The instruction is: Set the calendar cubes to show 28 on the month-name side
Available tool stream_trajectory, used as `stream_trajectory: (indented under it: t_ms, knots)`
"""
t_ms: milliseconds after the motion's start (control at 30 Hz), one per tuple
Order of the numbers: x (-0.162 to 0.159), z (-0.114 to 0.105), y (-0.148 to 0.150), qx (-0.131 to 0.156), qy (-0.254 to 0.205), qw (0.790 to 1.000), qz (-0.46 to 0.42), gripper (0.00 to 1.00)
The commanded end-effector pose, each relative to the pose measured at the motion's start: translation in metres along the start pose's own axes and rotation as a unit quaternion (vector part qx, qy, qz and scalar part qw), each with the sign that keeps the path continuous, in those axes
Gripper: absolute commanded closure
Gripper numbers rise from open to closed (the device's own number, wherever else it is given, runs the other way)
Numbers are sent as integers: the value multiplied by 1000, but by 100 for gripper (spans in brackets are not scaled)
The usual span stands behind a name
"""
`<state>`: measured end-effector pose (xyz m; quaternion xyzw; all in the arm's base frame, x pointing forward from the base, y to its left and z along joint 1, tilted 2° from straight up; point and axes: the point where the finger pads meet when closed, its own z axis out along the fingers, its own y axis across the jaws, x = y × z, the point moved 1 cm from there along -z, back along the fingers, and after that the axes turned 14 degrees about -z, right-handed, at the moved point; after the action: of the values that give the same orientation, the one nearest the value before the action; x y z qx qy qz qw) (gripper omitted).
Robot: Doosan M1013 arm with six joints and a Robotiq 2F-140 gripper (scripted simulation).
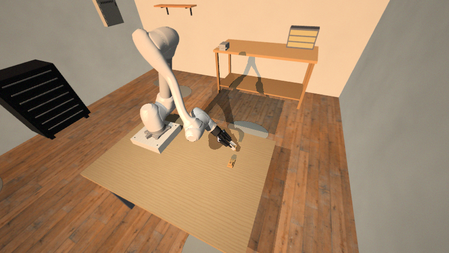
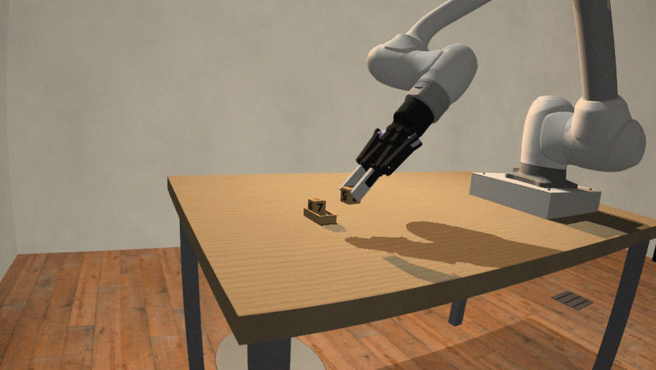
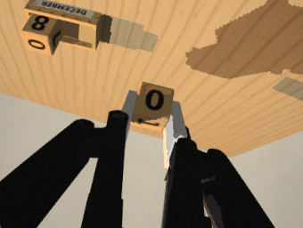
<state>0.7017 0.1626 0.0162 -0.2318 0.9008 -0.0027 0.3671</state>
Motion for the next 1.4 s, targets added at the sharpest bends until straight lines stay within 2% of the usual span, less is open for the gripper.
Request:
stream_trajectory:
  t_ms: [0,800,1367]
  knots:
    - [-5,0,-1,0,-2,1000,1,76]
    - [-7,0,0,-2,-3,1000,1,76]
    - [-18,1,16,-31,-7,999,3,76]
